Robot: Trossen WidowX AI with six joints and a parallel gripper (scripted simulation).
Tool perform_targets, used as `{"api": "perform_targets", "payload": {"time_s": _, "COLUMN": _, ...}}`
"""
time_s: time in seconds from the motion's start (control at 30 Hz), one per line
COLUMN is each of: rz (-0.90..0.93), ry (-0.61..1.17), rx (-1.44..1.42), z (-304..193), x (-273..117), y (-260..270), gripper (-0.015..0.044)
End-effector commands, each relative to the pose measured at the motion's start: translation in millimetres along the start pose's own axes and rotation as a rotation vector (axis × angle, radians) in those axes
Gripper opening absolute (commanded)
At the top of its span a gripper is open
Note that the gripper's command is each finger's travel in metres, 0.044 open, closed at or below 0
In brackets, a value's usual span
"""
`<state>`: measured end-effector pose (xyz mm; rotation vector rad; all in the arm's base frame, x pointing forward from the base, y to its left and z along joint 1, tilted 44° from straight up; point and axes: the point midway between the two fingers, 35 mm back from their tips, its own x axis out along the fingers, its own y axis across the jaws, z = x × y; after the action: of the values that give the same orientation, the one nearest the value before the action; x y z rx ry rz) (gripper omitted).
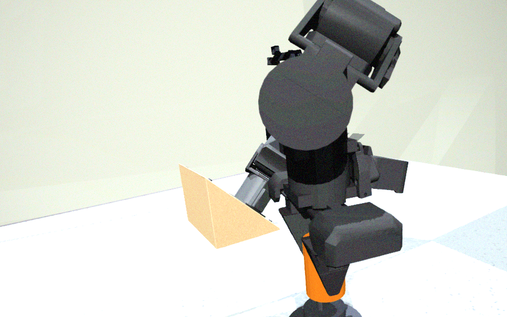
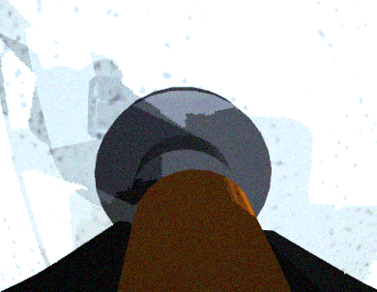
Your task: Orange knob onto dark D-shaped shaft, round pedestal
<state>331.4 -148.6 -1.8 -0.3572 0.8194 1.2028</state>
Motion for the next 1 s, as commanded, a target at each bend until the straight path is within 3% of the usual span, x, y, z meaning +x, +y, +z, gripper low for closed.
{"api": "perform_targets", "payload": {"time_s": 0.0, "rz": -0.001, "ry": 0.001, "rx": -0.002, "z": -1.1, "x": 1.5, "y": 0.7, "gripper": 0.0}}
{"api": "perform_targets", "payload": {"time_s": 0.97, "rz": -0.001, "ry": 0.001, "rx": -0.002, "z": -1.2, "x": 1.8, "y": 0.7, "gripper": 0.0}}
